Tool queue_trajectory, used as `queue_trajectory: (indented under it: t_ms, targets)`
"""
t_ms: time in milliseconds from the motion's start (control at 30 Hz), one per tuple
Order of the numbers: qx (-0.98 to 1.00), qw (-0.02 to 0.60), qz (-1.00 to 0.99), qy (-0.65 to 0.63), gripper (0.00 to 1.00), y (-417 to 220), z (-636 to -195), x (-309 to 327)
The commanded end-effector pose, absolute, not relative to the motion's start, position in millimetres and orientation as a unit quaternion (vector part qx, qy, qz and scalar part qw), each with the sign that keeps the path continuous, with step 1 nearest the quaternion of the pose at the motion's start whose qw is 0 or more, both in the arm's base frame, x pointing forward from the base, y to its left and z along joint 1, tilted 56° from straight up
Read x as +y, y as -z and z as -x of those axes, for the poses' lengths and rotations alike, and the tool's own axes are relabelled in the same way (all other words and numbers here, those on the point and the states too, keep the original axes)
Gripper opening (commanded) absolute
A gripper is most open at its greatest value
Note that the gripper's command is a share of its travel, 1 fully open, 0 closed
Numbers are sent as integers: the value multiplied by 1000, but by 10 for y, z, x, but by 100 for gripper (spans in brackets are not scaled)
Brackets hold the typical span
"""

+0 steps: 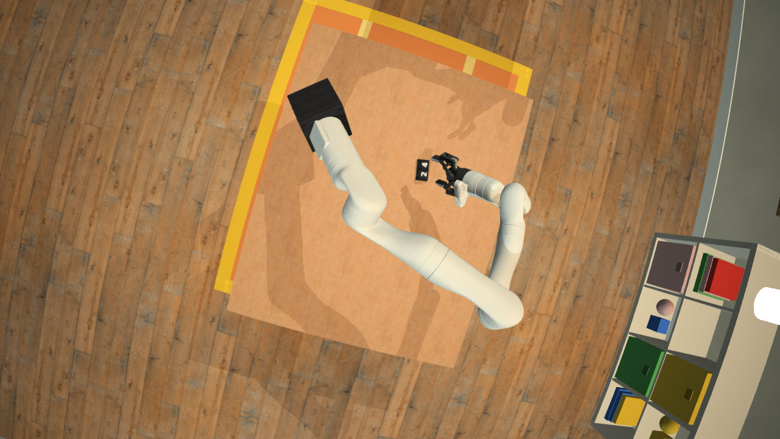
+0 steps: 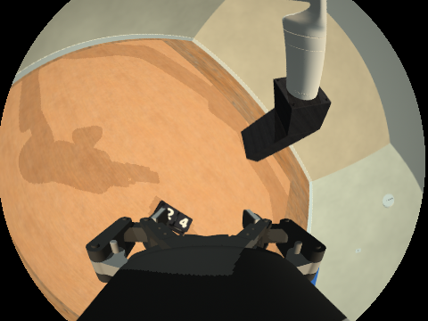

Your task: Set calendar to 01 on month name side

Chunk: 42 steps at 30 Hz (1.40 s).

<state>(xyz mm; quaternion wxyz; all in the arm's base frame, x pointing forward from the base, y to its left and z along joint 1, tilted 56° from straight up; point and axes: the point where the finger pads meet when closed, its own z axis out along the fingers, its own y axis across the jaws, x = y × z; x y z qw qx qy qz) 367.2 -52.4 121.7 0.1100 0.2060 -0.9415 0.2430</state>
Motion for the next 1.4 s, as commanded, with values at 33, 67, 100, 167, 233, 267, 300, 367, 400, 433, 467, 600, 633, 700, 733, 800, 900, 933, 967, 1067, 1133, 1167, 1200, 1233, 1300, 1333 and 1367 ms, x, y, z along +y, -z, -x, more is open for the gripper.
queue_trajectory:
  t_ms: [33,67,100,167,233,267,300,367,400,433,467,600,633,700,733,800,900,933,967,1067,1133,1167,1200,1233,1300,1333,1367]
  targets:
    - [-936,114,-219,-252,100,-1193,-3640,-523]
    - [-936,114,-219,-252,100,-1193,-3640,-523]
    - [-936,114,-219,-252,100,-1193,-3640,-523]
    - [-936,114,-219,-252,100,-1193,-3640,-523]
    - [-928,117,-234,-264,100,-1176,-3619,-549]
    - [-928,117,-234,-264,100,-1176,-3619,-549]
    - [-928,117,-234,-264,100,-1176,-3619,-549]
    - [-928,117,-234,-264,100,-1176,-3619,-549]
    - [-928,117,-234,-264,100,-1176,-3619,-549]
    - [-921,119,-248,-276,100,-1161,-3602,-574]
    - [-921,119,-248,-276,100,-1161,-3602,-574]
    - [-921,119,-248,-276,100,-1161,-3602,-574]
    - [-913,122,-263,-288,100,-1149,-3587,-596]
    - [-913,122,-263,-288,100,-1149,-3587,-596]
    - [-913,122,-263,-288,100,-1149,-3587,-596]
    - [-913,122,-263,-288,100,-1149,-3587,-596]
    - [-905,123,-277,-299,100,-1138,-3575,-617]
    - [-905,123,-277,-299,100,-1138,-3575,-617]
    - [-905,123,-277,-299,100,-1138,-3575,-617]
    - [-905,123,-277,-299,100,-1138,-3575,-617]
    - [-896,125,-291,-310,100,-1128,-3566,-635]
    - [-896,125,-291,-310,100,-1128,-3566,-635]
    - [-896,125,-291,-310,100,-1128,-3566,-635]
    - [-896,125,-291,-310,100,-1128,-3566,-635]
    - [-888,126,-306,-320,100,-1120,-3559,-651]
    - [-888,126,-306,-320,100,-1120,-3559,-651]
    - [-888,126,-306,-320,100,-1120,-3559,-651]
